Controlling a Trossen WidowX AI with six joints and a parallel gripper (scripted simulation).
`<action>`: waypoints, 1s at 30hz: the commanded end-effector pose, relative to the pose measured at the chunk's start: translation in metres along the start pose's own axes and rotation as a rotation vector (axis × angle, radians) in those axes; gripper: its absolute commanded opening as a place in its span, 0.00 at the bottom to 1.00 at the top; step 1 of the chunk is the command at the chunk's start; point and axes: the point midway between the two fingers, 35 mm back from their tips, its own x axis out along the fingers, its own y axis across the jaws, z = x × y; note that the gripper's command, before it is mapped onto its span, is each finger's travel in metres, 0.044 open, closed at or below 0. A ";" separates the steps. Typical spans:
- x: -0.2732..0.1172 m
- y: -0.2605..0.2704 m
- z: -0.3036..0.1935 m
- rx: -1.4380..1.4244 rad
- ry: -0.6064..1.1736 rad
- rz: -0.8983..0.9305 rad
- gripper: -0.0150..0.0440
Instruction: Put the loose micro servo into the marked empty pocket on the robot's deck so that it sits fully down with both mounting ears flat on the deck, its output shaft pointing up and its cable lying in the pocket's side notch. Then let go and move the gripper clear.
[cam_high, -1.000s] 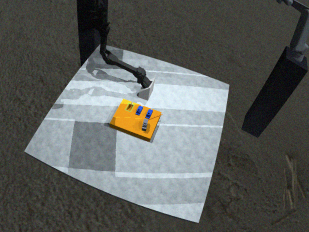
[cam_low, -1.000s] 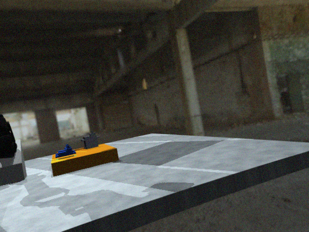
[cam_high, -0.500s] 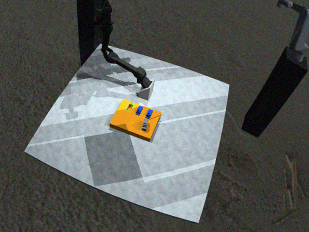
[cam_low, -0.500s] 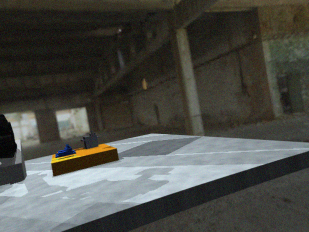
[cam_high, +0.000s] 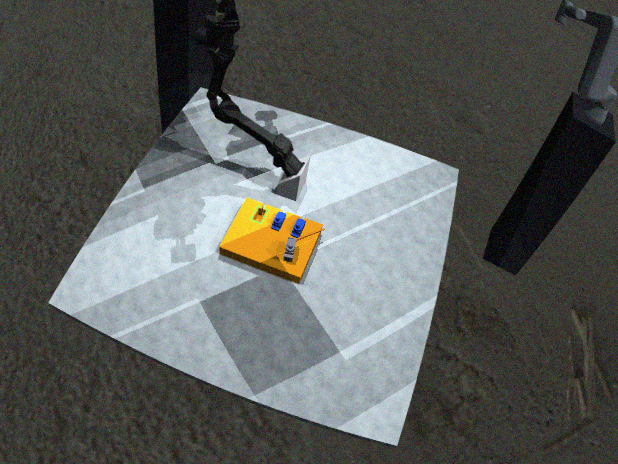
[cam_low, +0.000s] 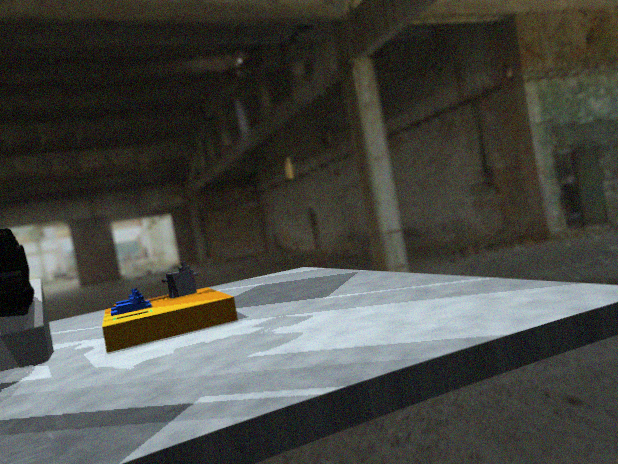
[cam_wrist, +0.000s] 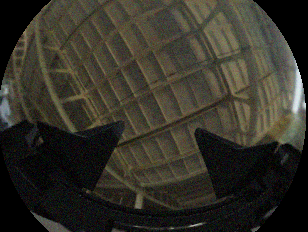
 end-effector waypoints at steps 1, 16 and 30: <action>0.007 -0.031 -0.021 -0.020 0.047 -0.085 1.00; 0.007 -0.146 -0.082 -0.069 0.204 -0.399 1.00; -0.023 -0.252 -0.129 -0.104 0.338 -0.694 1.00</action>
